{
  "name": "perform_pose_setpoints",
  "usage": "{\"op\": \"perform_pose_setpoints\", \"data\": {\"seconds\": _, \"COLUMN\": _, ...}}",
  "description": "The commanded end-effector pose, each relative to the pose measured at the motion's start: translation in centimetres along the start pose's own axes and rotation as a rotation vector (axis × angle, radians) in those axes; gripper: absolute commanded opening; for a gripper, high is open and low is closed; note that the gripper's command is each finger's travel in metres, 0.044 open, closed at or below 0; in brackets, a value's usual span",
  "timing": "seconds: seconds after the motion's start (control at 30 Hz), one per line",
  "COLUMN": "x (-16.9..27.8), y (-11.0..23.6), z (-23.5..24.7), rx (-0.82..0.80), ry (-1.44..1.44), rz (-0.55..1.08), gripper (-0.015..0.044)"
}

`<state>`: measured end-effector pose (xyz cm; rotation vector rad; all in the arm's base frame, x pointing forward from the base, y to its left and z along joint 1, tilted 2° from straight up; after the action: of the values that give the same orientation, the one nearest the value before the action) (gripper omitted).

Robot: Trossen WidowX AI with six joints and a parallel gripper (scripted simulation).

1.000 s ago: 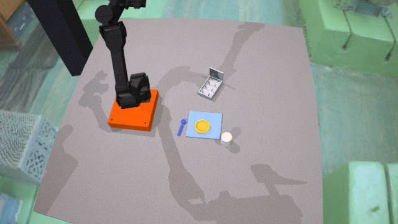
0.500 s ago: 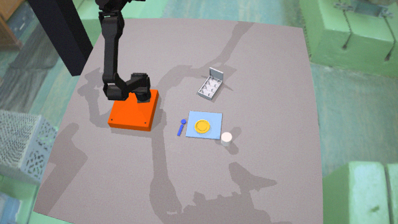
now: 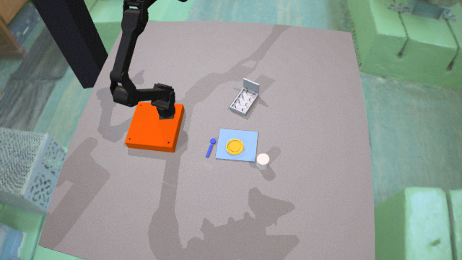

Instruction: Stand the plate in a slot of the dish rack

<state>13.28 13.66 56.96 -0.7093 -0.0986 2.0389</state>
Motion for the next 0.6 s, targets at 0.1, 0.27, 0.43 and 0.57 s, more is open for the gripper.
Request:
{"op": "perform_pose_setpoints", "data": {"seconds": 0.1, "x": 1.0, "y": -2.1, "z": -2.6, "rx": 0.115, "ry": 0.189, "rz": 0.014, "gripper": 0.04}}
{"op": "perform_pose_setpoints", "data": {"seconds": 0.27, "x": 1.4, "y": -3.6, "z": -5.2, "rx": 0.215, "ry": 0.327, "rz": 0.032, "gripper": 0.04}}
{"op": "perform_pose_setpoints", "data": {"seconds": 0.43, "x": 1.4, "y": -4.8, "z": -8.1, "rx": 0.32, "ry": 0.455, "rz": 0.059, "gripper": 0.04}}
{"op": "perform_pose_setpoints", "data": {"seconds": 0.57, "x": 1.1, "y": -5.5, "z": -10.7, "rx": 0.414, "ry": 0.549, "rz": 0.085, "gripper": 0.04}}
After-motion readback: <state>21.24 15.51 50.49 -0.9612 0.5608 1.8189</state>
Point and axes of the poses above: the point midway between the two fingers, 35 mm back from their tips, its own y axis back along the fingers, its own z axis across the jaws, x = y × z, the point moved 1 cm from there along y, back along the fingers, and after that the axes turned 12 degrees about y, right-handed, at the moved point
